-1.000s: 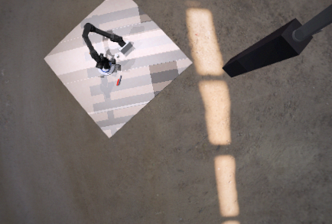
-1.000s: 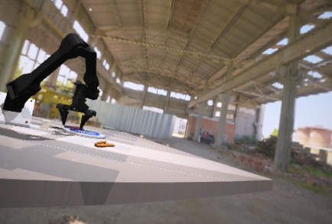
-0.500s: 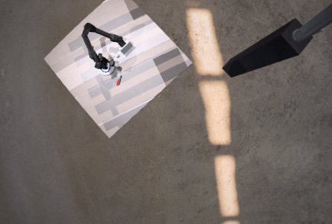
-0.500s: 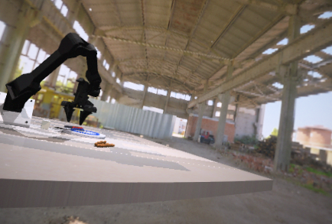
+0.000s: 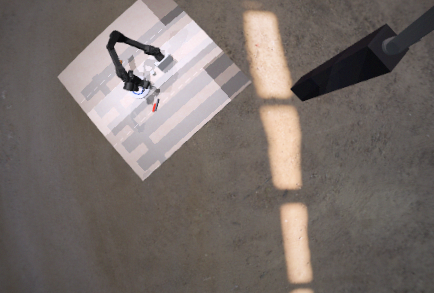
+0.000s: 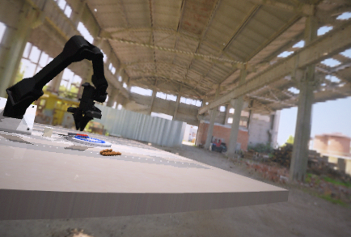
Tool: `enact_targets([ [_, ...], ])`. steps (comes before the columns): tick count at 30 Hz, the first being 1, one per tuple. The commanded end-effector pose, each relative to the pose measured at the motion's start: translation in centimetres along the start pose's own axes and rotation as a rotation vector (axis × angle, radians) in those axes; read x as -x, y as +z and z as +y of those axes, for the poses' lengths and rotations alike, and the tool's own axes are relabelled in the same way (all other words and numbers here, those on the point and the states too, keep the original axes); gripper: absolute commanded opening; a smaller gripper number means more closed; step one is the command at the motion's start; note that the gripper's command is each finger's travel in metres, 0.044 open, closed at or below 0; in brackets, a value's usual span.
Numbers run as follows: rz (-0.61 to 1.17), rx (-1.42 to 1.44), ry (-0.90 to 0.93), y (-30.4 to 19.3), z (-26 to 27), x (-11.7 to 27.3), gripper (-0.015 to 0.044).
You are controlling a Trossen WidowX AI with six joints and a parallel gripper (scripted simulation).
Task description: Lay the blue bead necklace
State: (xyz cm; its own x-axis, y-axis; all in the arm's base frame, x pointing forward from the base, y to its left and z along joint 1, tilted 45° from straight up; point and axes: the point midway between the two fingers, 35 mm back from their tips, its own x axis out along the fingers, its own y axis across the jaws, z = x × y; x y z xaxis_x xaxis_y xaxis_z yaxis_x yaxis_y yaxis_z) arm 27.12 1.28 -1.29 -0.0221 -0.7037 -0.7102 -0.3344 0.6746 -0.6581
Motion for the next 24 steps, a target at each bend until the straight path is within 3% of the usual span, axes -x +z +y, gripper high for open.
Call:
enact_targets([
  [1, -0.005, 0.002, -0.001, 0.1, 0.0, 0.1, 0.012],
  [24, -0.001, 0.006, -0.006, 0.0, 0.0, -3.0, 0.012],
])
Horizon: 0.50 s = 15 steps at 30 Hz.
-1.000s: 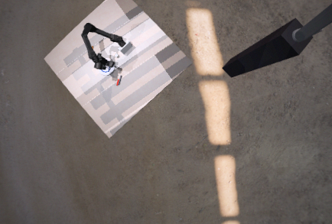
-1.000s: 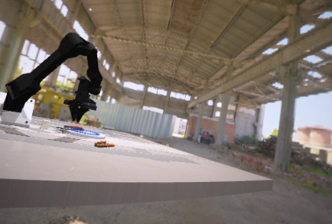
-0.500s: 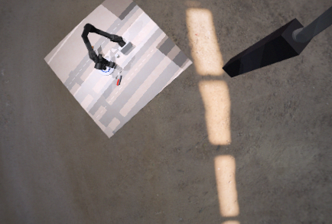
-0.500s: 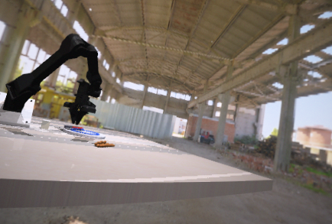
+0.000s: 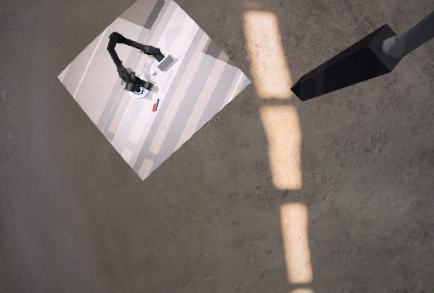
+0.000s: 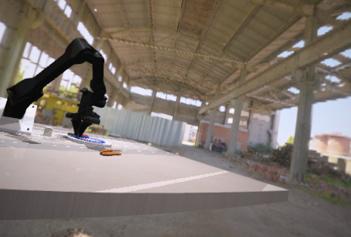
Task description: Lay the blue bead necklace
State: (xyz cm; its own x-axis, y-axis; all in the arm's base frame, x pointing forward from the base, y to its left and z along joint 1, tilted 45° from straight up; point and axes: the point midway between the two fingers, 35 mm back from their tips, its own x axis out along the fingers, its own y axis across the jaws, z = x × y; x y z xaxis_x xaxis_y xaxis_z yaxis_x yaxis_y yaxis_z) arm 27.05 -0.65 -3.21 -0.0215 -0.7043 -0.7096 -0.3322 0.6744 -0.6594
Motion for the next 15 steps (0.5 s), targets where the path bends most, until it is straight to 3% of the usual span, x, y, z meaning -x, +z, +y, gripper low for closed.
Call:
enact_targets([
  [1, 0.0, 0.0, 0.0, 0.0, 0.0, 0.0, 0.0094],
  [5, 0.0, 0.0, 0.0, 0.0, 0.0, 0.0, 0.0],
  [15, 0.0, 0.0, 0.0, 0.0, 0.0, 0.0, 0.0],
])
